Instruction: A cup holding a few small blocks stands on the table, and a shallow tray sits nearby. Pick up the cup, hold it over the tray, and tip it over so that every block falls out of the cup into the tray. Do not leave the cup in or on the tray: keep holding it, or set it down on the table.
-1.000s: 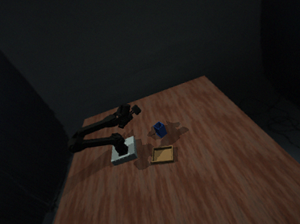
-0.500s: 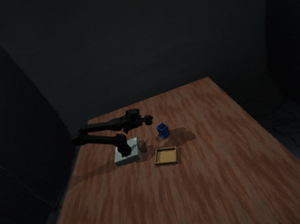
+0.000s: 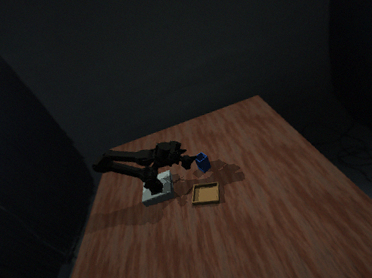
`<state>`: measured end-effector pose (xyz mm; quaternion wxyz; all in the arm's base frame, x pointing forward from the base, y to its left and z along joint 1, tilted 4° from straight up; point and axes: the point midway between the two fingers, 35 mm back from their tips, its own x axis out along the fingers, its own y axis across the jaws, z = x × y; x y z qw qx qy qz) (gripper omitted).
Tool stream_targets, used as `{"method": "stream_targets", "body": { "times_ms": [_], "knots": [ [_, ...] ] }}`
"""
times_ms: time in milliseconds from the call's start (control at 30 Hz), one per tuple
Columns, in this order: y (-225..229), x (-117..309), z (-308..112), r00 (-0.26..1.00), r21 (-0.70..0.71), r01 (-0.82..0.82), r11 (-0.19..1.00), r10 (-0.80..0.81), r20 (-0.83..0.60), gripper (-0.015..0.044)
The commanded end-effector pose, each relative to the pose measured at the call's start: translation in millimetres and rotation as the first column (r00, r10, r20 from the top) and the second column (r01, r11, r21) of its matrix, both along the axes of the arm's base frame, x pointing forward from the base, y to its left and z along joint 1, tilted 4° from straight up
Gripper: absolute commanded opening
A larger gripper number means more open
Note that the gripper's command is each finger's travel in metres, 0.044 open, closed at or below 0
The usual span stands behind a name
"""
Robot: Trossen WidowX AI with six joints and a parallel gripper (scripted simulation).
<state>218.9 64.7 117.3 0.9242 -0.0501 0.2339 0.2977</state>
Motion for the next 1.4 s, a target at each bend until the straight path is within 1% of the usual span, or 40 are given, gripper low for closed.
{"method": "stream_targets", "body": {
  "times_ms": [0,100,333,600,767,1367],
  "knots": [
    [-5,1,-3,0.999,0.009,0.031,0.999,-0.031,-0.014,0.0440],
    [-4,2,-6,0.999,0.009,0.031,0.999,-0.031,-0.014,0.0440],
    [-4,6,-37,0.999,0.008,0.028,1.000,-0.028,-0.020,0.0440],
    [-1,0,-70,0.999,0.006,0.025,1.000,-0.025,-0.027,0.0440],
    [0,0,-73,0.999,0.006,0.026,1.000,-0.025,-0.027,0.0440],
    [14,22,-83,0.999,0.011,0.031,0.999,-0.031,-0.014,0.0440]
  ]
}}
